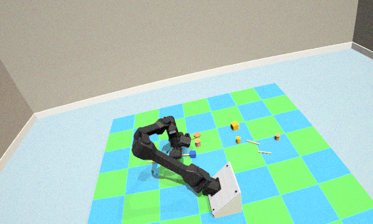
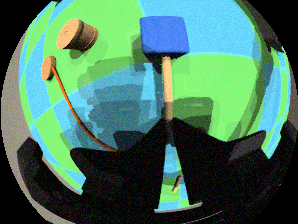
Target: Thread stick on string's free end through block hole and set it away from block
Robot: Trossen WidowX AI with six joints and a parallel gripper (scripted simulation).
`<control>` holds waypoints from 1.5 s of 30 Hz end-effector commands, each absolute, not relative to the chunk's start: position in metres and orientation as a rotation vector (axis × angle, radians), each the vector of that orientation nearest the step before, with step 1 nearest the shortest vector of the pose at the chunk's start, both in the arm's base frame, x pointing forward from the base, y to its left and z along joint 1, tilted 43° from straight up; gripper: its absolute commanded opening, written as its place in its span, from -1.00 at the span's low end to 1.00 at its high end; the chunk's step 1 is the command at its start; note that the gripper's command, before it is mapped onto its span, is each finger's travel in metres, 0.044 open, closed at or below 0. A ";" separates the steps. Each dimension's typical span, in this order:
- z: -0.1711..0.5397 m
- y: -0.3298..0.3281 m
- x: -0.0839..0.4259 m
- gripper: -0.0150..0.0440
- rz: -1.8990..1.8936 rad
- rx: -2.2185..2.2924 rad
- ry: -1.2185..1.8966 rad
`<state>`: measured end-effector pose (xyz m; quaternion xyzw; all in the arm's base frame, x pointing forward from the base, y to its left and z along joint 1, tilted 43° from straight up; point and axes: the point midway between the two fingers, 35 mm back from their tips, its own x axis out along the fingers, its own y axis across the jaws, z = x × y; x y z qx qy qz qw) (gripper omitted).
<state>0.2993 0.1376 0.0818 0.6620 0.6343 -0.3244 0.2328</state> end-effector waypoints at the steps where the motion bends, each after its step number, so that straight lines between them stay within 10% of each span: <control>1: 0.077 0.133 0.298 -0.49 -0.891 1.822 1.745; 34: 0.048 0.102 0.292 -0.49 -0.891 1.821 1.745; 39: 0.050 0.104 0.293 -0.08 -0.892 1.819 1.742; 45: 0.078 0.076 0.297 -0.08 -0.896 1.815 1.738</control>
